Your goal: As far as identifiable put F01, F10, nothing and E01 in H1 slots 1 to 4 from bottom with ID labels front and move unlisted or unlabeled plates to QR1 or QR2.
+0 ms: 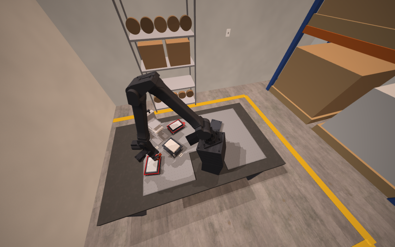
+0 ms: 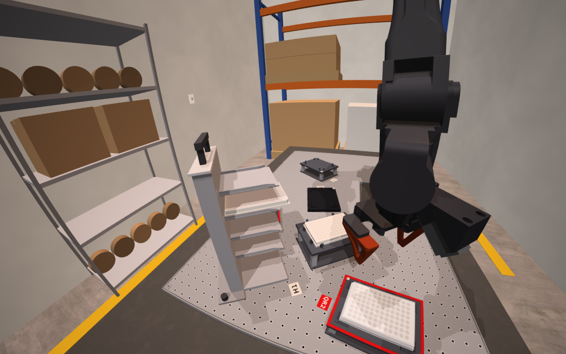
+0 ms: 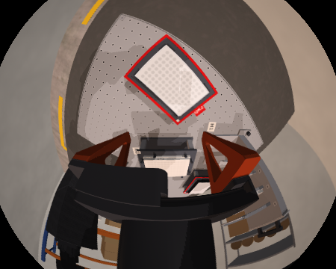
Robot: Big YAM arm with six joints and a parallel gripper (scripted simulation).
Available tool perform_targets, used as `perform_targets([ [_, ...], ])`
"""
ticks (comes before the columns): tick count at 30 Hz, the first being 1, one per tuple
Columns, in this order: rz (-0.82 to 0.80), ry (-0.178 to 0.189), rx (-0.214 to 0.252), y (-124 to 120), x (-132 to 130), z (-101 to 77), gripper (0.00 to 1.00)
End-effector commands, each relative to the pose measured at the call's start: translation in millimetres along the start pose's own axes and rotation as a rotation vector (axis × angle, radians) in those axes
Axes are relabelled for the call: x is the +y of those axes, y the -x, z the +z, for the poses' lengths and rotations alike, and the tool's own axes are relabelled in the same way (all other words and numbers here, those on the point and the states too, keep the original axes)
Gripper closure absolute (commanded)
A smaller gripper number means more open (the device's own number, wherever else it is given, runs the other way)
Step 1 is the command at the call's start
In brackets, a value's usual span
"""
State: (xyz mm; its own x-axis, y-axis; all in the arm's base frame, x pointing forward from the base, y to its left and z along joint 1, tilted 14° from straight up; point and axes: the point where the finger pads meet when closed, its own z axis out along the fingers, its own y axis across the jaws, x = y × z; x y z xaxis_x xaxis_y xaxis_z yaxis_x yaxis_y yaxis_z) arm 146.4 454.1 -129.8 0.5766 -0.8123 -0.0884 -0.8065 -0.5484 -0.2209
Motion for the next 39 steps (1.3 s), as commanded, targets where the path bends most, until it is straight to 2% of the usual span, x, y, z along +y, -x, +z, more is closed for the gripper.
perform_targets([
  [1, 0.001, -0.02, -0.018, 7.0, -10.4, -6.1, 0.0],
  [9, 0.001, -0.02, -0.018, 7.0, -10.4, -6.1, 0.0],
  [10, 0.002, -0.024, -0.019, 4.7, -16.0, 2.5, 0.0],
  [16, 0.002, -0.024, -0.019, 4.7, -16.1, 9.4, 0.0],
  [17, 0.0, 0.002, 0.001, -4.9, -3.4, 13.2, 0.0],
  [21, 0.002, -0.023, -0.018, 4.3, -15.6, 17.9, 0.0],
  [33, 0.001, -0.022, -0.017, 3.5, -14.8, 35.0, 0.0],
  [34, 0.0, -0.006, -0.005, -1.9, -7.5, 37.6, 0.0],
  [36, 0.001, -0.021, -0.017, 3.4, -14.5, 40.0, 0.0],
  [39, 0.001, -0.021, -0.017, 3.1, -14.2, 45.2, 0.0],
])
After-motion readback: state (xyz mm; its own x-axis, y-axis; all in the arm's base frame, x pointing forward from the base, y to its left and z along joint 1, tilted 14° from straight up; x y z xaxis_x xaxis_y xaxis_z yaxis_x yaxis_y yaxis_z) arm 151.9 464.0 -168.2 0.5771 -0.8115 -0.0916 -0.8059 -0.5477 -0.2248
